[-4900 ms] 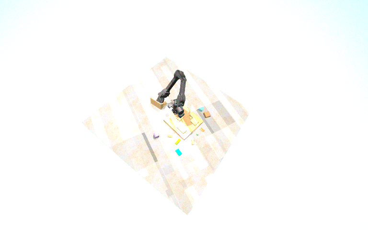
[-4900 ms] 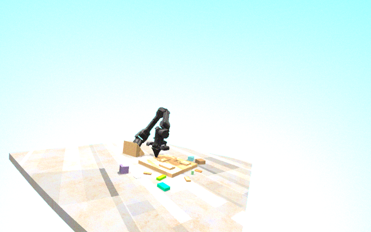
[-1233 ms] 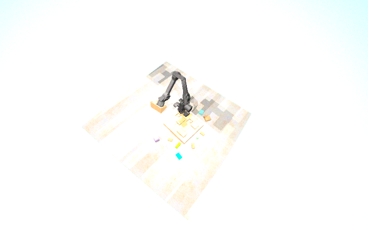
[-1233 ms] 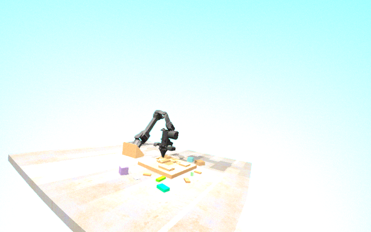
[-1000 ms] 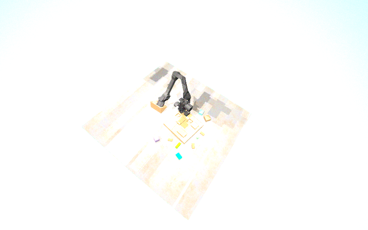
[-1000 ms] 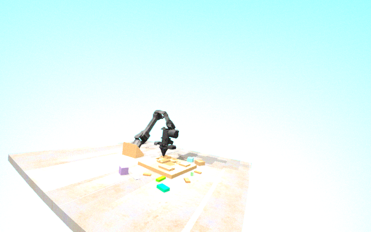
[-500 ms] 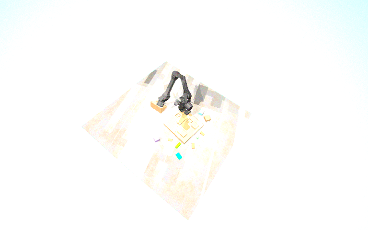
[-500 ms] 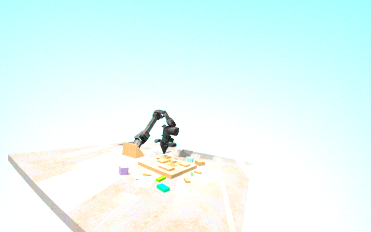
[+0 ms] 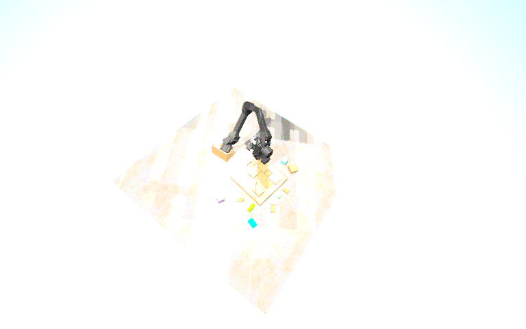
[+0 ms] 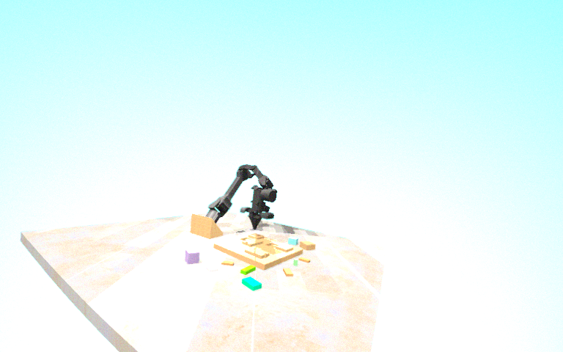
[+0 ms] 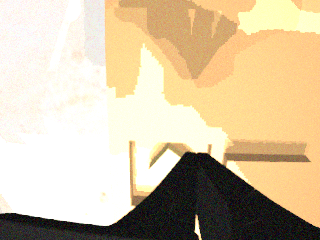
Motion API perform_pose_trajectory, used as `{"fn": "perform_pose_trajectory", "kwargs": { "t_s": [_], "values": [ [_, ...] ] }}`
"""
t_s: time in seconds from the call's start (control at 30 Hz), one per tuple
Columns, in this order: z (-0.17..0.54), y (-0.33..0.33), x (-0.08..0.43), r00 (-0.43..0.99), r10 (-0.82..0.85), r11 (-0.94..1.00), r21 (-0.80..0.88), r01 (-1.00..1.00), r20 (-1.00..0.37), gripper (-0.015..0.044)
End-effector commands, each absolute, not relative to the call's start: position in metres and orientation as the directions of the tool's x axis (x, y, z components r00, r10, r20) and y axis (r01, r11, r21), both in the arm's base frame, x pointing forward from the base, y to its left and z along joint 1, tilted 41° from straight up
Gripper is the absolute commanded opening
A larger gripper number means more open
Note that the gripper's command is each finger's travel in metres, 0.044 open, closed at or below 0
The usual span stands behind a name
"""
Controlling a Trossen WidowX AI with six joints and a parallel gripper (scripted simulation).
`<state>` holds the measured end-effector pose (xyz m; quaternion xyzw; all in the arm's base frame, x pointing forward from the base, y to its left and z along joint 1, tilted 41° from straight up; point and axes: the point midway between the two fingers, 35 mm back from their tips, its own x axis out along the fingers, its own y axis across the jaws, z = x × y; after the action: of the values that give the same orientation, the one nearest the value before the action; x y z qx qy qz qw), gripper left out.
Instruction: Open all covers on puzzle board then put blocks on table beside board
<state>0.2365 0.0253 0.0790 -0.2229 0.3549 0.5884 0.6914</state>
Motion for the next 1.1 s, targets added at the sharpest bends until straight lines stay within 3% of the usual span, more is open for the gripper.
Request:
{"fn": "perform_pose_trajectory", "kwargs": {
  "t_s": [0.0,0.43,1.07],
  "values": [
    [0.075,0.016,0.256,0.062,0.656,0.213,0.106,-0.971,-0.752,0.0],
    [0.058,-0.024,0.31,0.06,0.651,0.202,0.097,-0.975,-0.757,0.0],
    [0.058,-0.025,0.311,0.06,0.651,0.202,0.096,-0.975,-0.757,0.0]
  ]
}}
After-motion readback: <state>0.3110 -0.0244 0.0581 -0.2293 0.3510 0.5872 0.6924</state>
